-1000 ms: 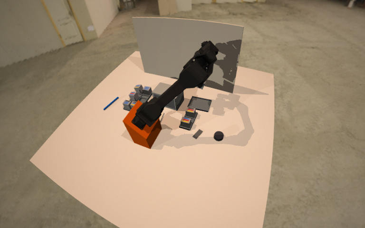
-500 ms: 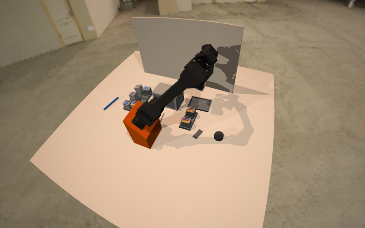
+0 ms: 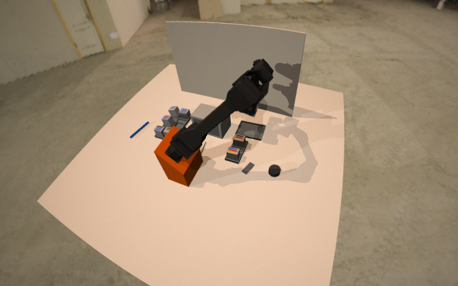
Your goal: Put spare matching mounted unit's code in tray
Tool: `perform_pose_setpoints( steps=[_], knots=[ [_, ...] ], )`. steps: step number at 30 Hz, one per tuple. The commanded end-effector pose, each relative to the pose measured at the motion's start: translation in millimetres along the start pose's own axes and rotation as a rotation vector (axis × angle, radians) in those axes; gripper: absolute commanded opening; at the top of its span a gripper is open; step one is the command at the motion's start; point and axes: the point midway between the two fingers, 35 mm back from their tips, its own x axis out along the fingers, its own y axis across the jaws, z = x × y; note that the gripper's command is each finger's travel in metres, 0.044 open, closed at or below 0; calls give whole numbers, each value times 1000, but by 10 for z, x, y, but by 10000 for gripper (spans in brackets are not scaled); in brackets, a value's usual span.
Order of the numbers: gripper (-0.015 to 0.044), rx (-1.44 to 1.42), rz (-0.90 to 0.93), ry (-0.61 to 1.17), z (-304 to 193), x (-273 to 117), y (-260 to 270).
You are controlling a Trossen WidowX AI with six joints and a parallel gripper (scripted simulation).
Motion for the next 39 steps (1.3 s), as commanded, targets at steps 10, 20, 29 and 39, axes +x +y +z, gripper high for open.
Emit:
perform_pose_setpoints(
  steps=[10, 20, 29, 39],
  knots=[
    [0, -7, 2, -5, 16, 155, 8],
    [0, -7, 2, -5, 14, 261, 12],
    [0, -7, 2, -3, 12, 356, 18],
    [0, -7, 2, -2, 8, 460, 30]
  ],
)
